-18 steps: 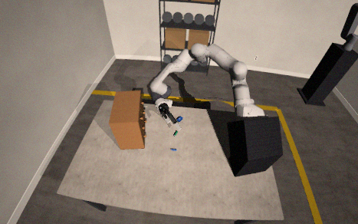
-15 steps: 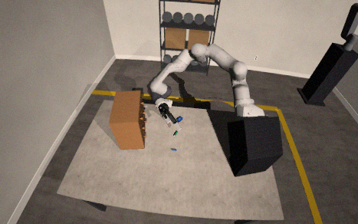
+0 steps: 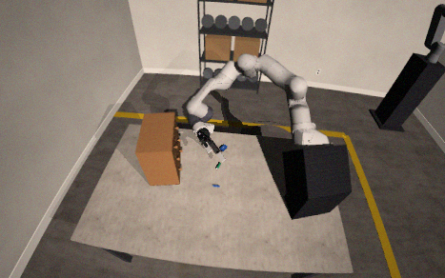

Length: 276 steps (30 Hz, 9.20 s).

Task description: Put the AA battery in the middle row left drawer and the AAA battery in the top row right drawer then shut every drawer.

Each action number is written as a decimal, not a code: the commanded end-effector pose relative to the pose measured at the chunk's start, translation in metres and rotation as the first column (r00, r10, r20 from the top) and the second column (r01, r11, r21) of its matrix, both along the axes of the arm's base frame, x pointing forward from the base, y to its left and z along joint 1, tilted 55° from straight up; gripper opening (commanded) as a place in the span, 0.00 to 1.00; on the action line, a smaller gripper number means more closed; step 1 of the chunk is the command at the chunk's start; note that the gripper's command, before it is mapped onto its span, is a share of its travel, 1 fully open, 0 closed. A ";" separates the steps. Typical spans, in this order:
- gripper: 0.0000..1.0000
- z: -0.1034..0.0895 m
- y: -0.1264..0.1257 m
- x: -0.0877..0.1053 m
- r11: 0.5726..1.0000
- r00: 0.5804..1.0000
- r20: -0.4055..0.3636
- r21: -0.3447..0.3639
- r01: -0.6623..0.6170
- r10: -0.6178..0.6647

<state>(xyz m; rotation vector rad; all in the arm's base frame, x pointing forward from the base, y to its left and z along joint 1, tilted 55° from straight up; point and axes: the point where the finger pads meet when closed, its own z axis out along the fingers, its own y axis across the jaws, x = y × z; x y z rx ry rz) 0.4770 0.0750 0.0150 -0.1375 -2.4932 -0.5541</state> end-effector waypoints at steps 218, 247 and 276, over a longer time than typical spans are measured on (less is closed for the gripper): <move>1.00 0.095 0.083 -0.046 -0.805 -0.775 -0.277 0.010 -0.593 0.568; 1.00 0.083 0.069 -0.041 -0.910 -0.971 0.067 0.369 -0.189 0.228; 1.00 0.072 0.056 -0.038 -0.819 -0.890 0.454 0.499 0.285 -0.033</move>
